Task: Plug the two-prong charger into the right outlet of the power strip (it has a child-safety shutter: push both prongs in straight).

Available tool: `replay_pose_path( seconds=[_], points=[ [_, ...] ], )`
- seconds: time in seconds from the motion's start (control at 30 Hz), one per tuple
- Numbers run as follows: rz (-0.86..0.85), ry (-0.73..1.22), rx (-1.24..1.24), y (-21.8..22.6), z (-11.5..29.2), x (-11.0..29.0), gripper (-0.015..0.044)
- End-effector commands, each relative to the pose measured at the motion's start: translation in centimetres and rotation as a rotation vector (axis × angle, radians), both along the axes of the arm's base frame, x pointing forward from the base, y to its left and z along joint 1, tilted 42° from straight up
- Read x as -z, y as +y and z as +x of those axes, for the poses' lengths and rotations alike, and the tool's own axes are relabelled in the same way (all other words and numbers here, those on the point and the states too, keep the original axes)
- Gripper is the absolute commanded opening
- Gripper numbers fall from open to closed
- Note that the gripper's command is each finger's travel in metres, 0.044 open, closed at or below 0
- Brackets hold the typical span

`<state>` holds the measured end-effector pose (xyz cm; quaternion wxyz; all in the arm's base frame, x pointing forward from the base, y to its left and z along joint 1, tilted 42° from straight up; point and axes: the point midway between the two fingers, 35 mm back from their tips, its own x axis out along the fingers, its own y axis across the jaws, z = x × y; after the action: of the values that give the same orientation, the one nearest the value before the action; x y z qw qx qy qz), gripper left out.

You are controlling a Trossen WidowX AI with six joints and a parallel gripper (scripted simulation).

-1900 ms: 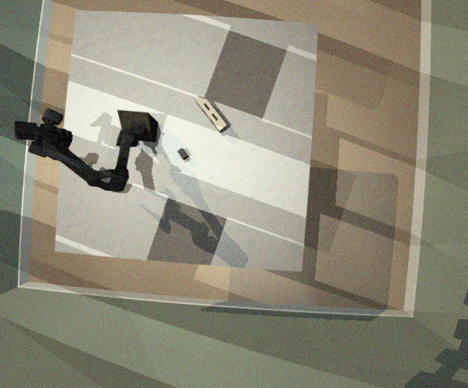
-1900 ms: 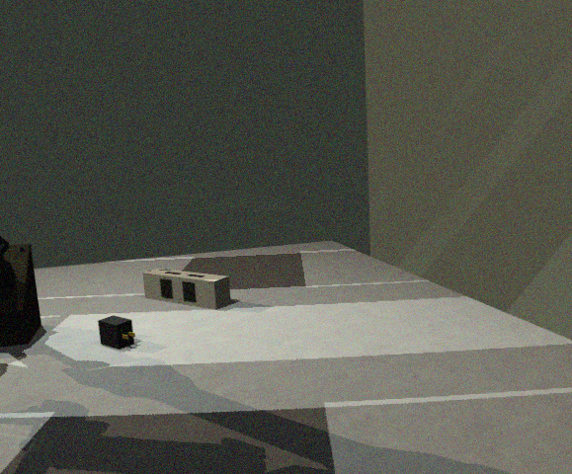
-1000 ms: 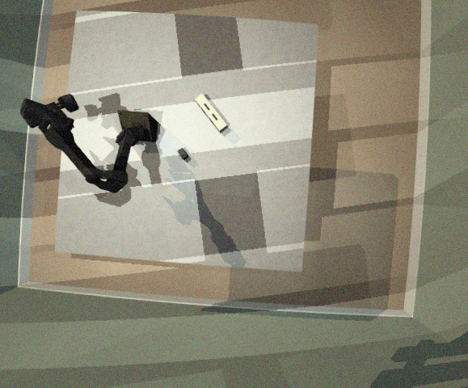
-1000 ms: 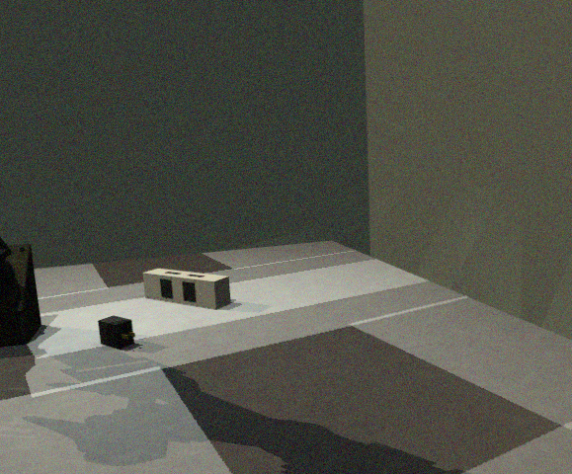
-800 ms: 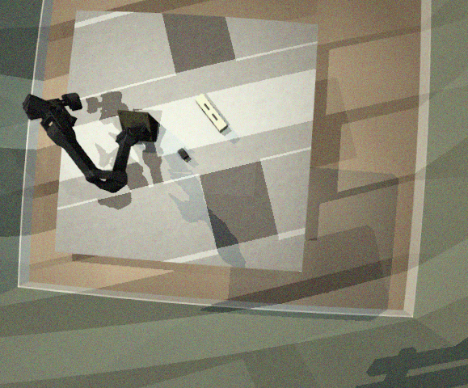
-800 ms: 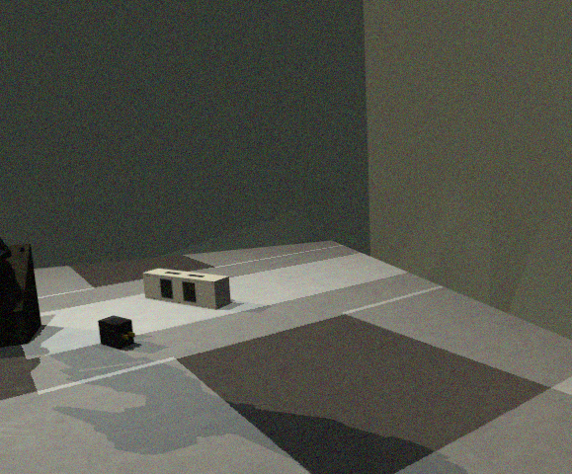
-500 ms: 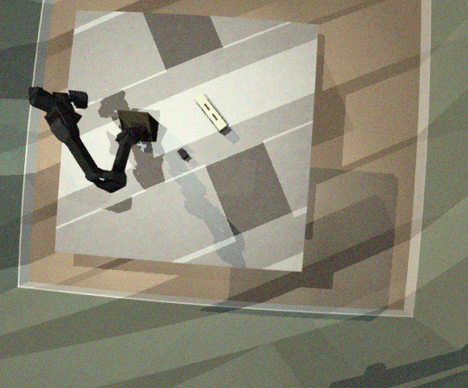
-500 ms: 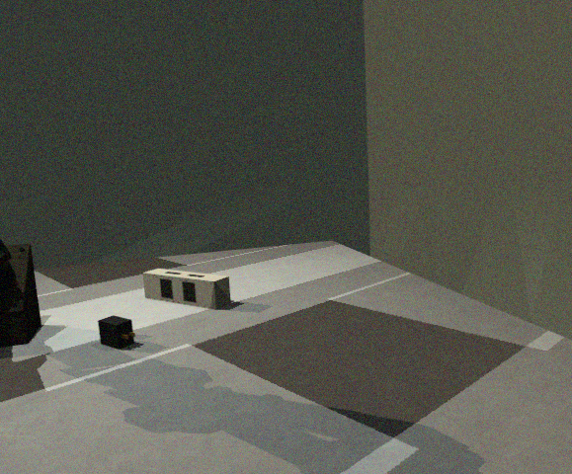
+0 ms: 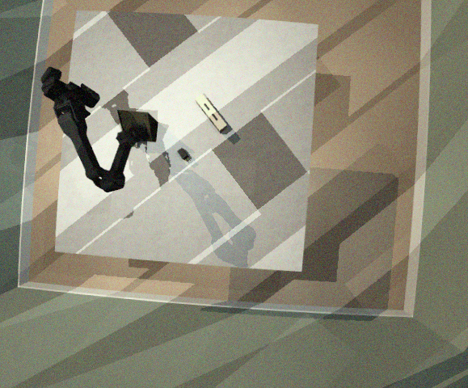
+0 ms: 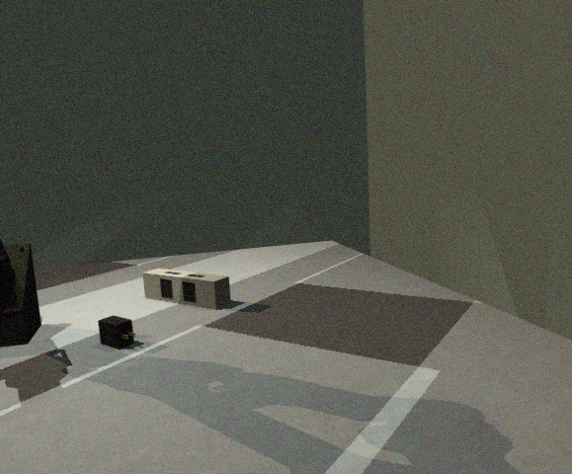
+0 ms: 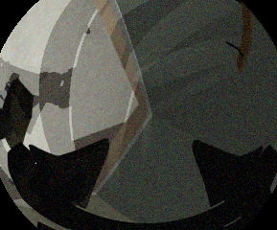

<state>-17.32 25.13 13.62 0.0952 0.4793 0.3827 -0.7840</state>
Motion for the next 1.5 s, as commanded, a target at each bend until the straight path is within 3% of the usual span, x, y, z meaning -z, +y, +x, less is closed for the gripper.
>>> replay_pose_path(
  seconds=[0.0, 0.77, 1.47],
  points=[
    [-0.047, -0.016, 0.111, 0.5, 1.5, 0.7, 0.044],
    [-0.223, -0.056, 0.724, 2.8, 10.9, 2.8, 0.044],
    [-0.407, -0.039, 1.437, 1.9, 20.2, 4.8, 0.044]
  ],
)
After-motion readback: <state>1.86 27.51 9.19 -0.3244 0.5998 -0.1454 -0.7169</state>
